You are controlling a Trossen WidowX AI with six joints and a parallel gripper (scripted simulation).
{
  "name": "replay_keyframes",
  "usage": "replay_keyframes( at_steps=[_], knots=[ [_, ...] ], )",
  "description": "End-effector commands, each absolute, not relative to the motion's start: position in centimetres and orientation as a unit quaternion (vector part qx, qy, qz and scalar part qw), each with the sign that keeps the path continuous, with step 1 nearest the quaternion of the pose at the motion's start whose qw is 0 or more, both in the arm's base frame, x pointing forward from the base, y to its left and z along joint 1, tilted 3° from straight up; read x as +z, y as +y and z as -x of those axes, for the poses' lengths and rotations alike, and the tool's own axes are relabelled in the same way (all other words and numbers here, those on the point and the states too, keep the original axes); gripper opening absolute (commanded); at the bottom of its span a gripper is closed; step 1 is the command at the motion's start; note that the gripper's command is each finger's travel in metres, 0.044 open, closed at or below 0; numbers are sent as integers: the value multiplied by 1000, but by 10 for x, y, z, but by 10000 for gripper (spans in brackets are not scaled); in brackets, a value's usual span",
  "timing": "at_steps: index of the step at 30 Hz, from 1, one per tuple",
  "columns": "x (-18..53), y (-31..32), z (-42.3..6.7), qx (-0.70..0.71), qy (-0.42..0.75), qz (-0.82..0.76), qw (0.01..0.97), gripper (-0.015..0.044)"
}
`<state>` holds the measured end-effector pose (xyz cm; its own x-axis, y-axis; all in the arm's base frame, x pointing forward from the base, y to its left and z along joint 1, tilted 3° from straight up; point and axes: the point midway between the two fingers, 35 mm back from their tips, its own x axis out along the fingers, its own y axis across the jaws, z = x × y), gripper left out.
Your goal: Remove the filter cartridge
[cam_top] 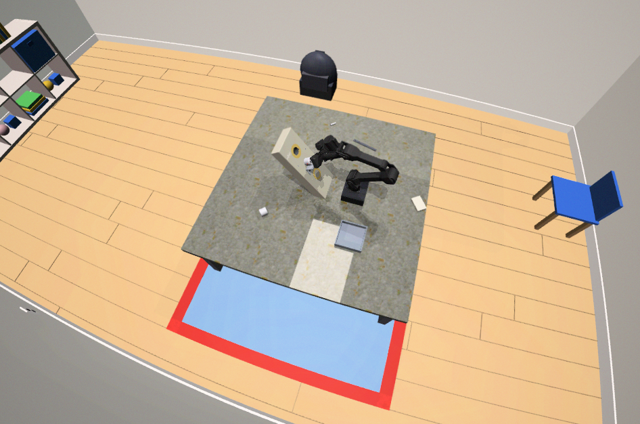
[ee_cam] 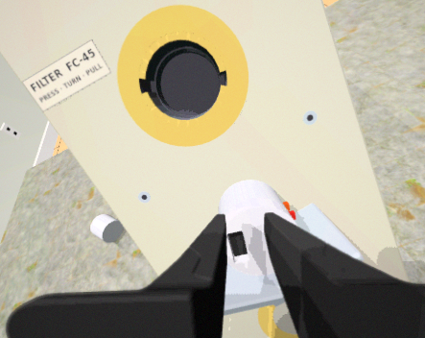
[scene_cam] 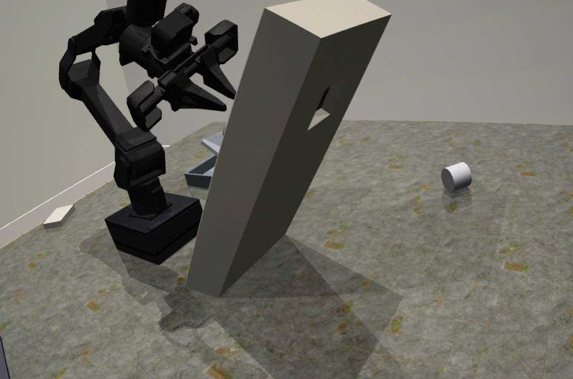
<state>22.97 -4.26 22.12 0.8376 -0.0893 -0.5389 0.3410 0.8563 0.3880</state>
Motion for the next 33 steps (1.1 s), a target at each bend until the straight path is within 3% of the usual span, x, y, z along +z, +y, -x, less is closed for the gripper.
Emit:
replay_keyframes(
  at_steps=[1,10,22,26,33],
  knots=[
    [231,-43,-235,-114,261,-240,928,91],
    [286,-50,-262,-114,260,-240,928,91],
    [355,-51,-253,-112,258,-240,929,406],
    [316,-50,-248,-103,328,-182,921,305],
    [235,-44,-224,-47,479,-53,875,305]
  ],
)
